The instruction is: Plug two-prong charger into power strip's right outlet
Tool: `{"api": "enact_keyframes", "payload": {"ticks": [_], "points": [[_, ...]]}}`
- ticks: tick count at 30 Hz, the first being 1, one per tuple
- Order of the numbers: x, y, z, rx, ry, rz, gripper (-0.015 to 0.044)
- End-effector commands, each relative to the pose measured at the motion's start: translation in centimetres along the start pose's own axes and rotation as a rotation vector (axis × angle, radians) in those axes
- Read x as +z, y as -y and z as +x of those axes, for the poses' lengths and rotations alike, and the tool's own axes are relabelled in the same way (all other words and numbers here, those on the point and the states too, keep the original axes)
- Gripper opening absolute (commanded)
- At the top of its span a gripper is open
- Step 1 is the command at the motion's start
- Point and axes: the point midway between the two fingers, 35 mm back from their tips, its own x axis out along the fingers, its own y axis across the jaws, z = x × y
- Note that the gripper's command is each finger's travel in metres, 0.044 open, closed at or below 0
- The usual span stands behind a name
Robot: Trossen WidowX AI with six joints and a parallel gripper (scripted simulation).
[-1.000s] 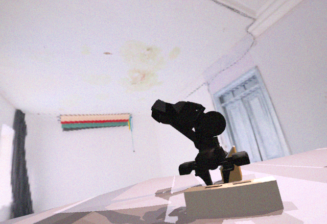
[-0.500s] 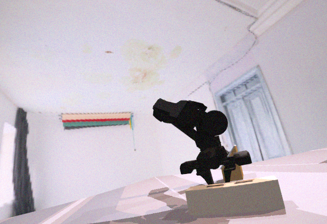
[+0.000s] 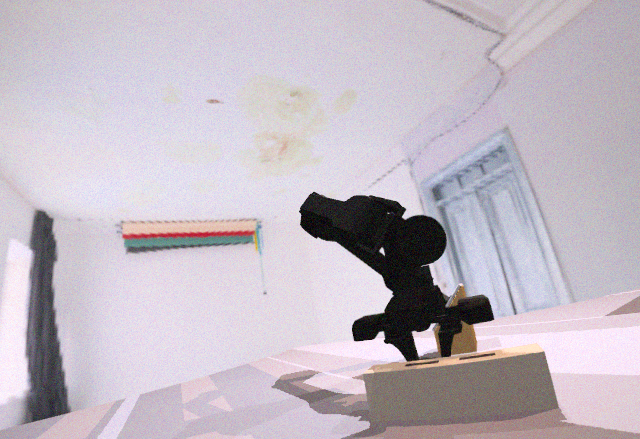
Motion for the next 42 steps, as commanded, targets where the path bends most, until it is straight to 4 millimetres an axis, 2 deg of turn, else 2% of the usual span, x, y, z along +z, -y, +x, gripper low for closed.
{"api": "enact_keyframes", "payload": {"ticks": [1, 42], "points": [[0.3, 0.1, -0.1, -0.002, 0.003, -0.002, 0.0000], [1.4, 0.1, -0.2, -0.002, 0.003, -0.002, 0.0000]]}}
